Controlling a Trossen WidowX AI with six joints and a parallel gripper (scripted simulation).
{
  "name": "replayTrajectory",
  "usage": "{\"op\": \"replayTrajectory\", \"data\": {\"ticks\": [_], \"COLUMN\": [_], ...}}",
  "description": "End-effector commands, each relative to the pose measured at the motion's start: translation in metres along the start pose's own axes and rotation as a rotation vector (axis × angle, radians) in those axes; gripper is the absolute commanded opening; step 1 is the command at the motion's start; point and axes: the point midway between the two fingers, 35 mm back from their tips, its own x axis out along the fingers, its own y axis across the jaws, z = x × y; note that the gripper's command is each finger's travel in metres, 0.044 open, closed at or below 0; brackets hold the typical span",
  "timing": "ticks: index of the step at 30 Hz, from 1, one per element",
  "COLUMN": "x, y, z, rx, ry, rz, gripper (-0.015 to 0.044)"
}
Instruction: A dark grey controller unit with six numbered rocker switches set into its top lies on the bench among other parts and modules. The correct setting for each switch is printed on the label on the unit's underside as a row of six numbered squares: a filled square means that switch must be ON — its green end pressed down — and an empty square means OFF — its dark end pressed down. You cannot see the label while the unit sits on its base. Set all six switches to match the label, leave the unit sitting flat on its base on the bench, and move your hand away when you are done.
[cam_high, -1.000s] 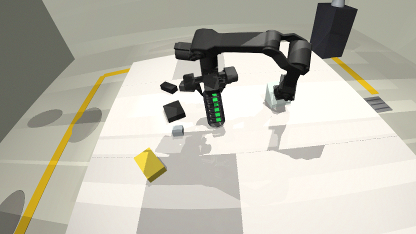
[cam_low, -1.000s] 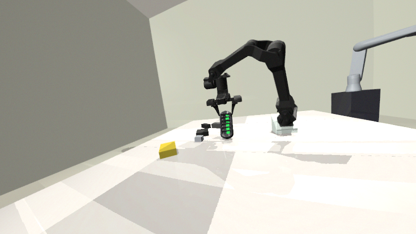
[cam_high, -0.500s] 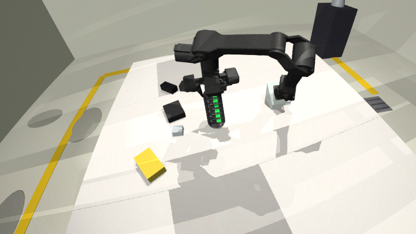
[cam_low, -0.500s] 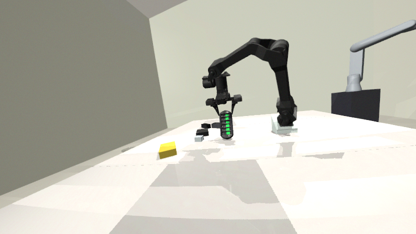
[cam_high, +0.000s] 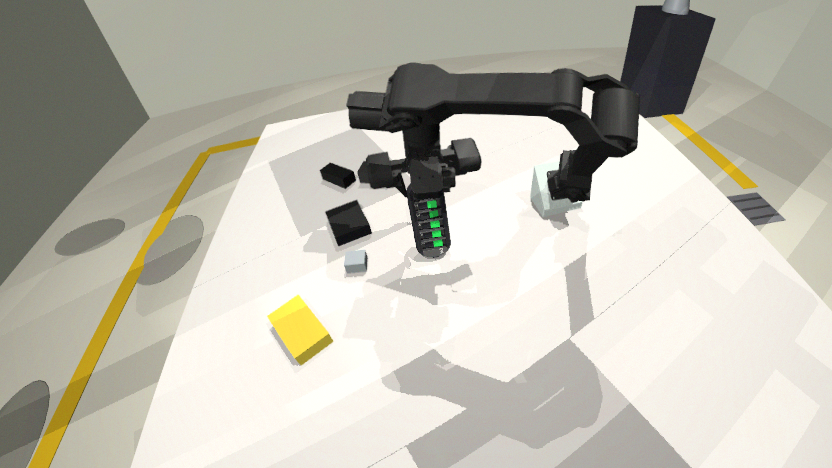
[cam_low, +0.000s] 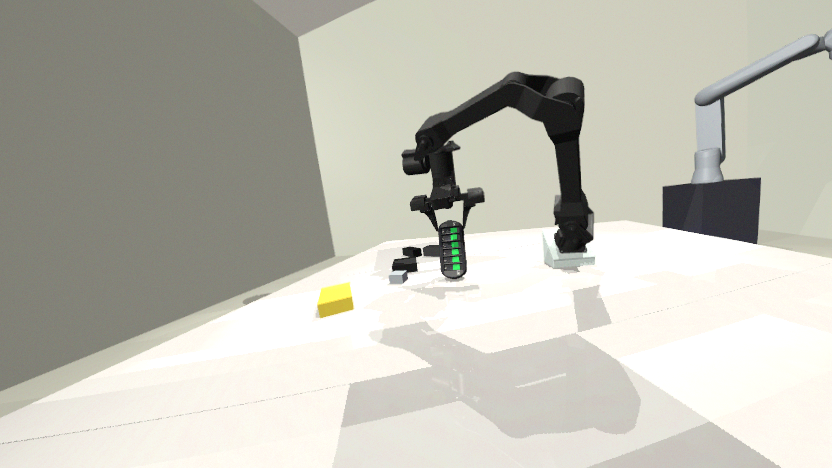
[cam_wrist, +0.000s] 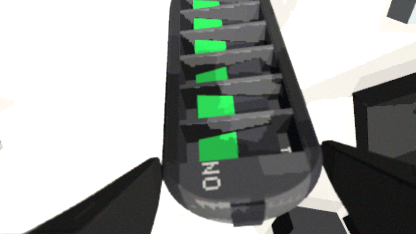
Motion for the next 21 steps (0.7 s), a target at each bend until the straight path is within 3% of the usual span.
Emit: {"op": "replayTrajectory", "data": {"ticks": [1, 21], "x": [0.001, -0.005], "y": [-0.001, 0.000], "z": [0.010, 0.025], "rx": [-0.009, -0.009], "ry": [-0.007, -0.012], "rz": [0.003, 0.003], "gripper": [0.0338, 0.0338]}}
